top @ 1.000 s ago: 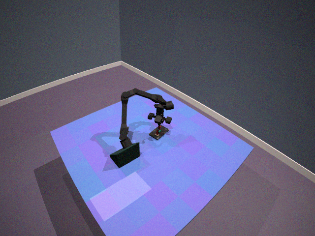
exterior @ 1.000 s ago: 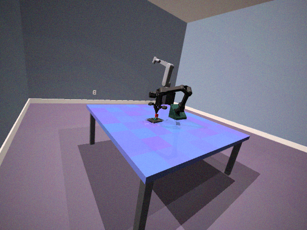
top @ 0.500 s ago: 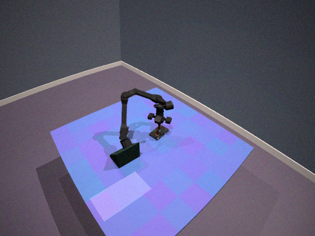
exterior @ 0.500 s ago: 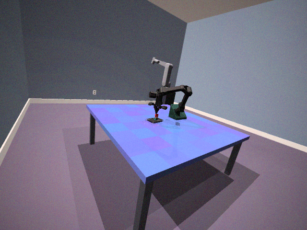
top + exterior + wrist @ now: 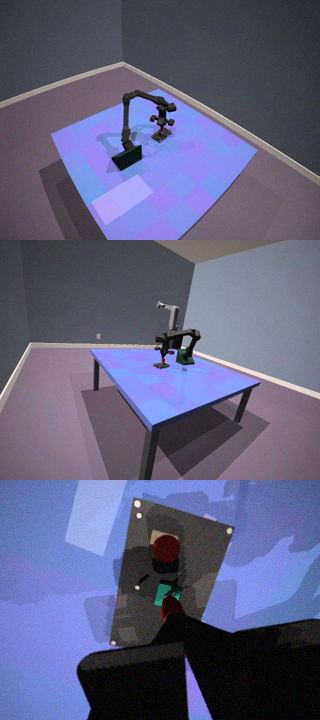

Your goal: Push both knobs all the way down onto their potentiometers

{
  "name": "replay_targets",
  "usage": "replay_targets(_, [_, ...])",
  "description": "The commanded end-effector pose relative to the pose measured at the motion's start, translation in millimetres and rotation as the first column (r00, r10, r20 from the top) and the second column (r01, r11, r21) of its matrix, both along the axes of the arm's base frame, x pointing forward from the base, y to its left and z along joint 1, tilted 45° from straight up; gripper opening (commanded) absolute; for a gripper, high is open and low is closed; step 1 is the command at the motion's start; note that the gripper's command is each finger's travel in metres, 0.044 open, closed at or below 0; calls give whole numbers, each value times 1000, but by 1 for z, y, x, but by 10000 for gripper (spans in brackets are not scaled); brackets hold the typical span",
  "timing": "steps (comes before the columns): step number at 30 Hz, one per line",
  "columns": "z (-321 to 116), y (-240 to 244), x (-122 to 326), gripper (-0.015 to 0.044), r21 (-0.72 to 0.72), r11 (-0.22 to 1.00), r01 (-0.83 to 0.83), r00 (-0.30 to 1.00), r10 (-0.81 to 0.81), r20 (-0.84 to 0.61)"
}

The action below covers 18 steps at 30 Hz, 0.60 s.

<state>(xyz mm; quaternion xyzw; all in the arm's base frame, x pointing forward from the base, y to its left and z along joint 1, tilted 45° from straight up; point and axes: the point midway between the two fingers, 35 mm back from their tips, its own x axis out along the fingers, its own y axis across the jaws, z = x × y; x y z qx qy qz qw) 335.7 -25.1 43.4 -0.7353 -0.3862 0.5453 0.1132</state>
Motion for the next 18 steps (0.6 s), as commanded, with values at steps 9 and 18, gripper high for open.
replay_targets(9, [-12,16,5,0,10,999,-33,999,33,2])
replay_targets(18, [-14,18,5,0,10,999,-33,999,33,2])
